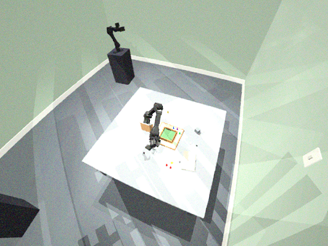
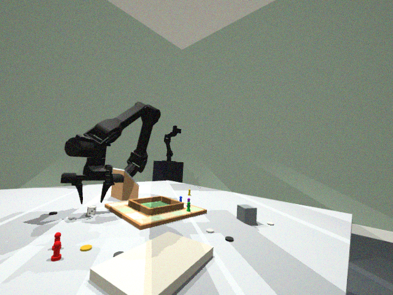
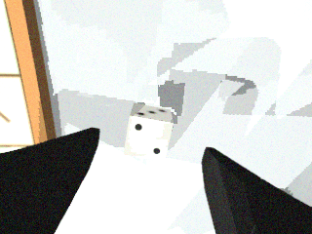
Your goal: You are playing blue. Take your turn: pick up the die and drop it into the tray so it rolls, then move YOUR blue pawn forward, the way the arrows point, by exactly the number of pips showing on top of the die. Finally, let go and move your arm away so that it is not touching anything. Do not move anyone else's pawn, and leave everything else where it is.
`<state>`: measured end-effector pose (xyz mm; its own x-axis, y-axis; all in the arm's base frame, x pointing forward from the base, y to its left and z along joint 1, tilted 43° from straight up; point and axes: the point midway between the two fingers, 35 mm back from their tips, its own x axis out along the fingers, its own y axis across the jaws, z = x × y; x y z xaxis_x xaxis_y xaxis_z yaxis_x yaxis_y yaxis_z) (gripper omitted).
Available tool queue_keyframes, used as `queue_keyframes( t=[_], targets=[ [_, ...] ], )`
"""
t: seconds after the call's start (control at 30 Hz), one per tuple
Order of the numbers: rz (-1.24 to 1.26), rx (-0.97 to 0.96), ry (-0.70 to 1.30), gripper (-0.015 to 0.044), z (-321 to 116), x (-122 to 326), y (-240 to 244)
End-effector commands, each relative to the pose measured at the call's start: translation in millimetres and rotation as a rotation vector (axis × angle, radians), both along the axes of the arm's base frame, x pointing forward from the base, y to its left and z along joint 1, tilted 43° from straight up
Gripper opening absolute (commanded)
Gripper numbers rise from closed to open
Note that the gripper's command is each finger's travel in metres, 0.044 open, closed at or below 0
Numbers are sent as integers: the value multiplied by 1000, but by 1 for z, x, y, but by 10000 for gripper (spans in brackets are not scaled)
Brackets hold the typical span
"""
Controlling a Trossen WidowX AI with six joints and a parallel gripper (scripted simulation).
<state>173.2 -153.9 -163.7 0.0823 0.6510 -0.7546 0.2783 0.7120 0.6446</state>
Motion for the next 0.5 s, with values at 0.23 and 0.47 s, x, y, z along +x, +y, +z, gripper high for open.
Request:
queue_keyframes(
  t=[0.23,0.47],
  targets=[
    [-5,17,6,275,-15,0,17],
    [-5,17,6,249,-19,0,21]
  ],
)
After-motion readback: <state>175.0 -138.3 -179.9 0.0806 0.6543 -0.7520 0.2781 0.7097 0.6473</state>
